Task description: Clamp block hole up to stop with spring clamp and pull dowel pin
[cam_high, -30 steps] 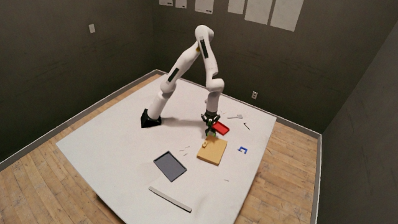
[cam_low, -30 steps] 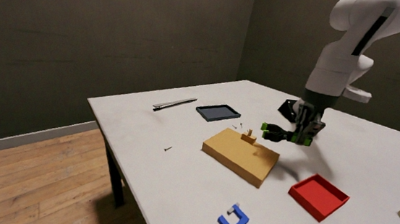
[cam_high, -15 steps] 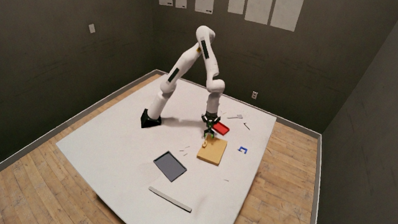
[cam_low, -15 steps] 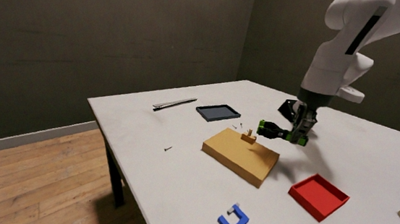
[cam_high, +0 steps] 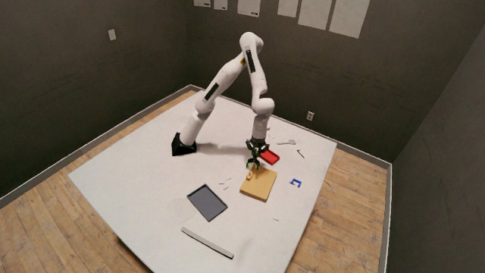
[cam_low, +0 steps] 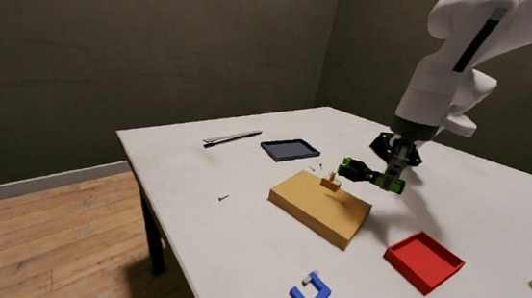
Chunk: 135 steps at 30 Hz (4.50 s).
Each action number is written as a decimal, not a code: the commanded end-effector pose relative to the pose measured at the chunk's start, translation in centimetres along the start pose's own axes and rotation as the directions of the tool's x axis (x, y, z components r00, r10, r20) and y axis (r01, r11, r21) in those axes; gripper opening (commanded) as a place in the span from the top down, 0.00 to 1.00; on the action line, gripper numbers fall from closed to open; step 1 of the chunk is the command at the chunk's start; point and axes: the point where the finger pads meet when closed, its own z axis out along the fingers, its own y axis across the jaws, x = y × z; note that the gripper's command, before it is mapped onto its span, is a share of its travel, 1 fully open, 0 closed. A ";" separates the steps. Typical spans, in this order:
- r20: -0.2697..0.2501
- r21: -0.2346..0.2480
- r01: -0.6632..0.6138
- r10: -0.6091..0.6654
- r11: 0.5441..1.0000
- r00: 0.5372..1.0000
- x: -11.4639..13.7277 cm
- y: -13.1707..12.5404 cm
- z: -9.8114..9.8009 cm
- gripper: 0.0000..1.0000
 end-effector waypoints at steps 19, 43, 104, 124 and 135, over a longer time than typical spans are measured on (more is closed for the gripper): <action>0.000 -0.004 -0.124 0.124 0.992 0.992 -0.8 0.5 -0.1 0.68; 0.000 -0.005 -0.158 0.158 0.987 0.987 -1.0 0.6 -0.1 0.68; 0.000 -0.003 -0.160 0.160 0.987 0.987 -1.0 0.6 0.2 0.68; -0.001 0.003 -0.162 0.162 0.987 0.987 -0.9 0.3 1.8 0.68; -0.002 0.004 -0.162 0.162 0.987 0.987 -0.8 0.3 2.8 0.68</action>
